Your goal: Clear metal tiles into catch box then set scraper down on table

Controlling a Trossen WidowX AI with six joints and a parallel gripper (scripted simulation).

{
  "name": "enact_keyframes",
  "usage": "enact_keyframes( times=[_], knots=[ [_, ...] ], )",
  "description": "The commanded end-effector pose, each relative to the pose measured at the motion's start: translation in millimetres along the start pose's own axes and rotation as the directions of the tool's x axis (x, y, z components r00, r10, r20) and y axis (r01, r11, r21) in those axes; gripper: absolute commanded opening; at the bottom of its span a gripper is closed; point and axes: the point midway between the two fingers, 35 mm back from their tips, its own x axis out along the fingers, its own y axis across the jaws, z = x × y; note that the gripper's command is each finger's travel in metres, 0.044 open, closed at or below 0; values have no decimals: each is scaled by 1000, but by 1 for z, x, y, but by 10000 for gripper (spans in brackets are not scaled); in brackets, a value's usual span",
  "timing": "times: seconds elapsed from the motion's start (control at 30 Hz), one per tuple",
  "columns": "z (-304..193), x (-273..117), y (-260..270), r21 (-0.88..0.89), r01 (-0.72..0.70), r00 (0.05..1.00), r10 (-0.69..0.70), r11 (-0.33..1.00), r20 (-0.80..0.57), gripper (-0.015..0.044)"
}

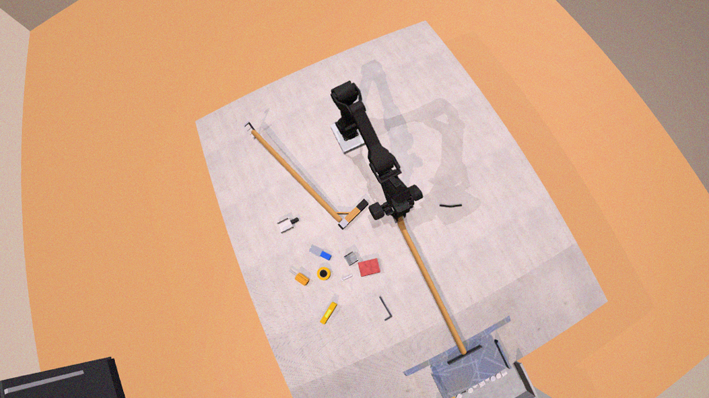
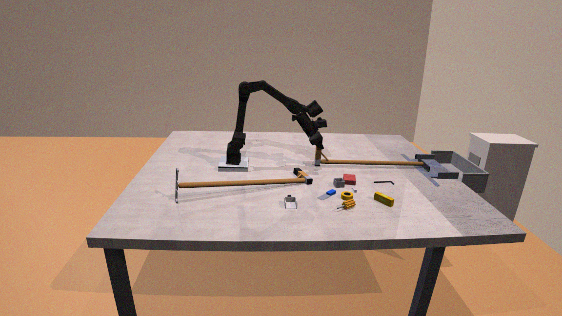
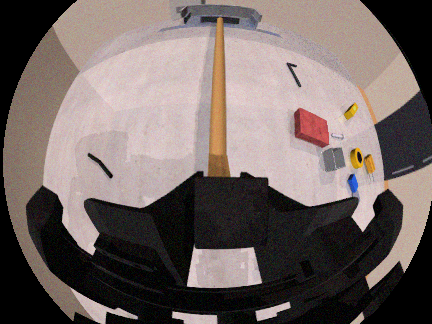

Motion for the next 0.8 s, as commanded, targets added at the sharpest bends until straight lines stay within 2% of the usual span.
enact_keyframes(
  times=[0.0, 0.77],
  knots=[
    [2, -9, -1, 5, 3, 1000, -3, 1000, 25, 0],
    [-31, -26, -2, 4, 2, 1000, -2, 1000, 26, 0]
  ],
)
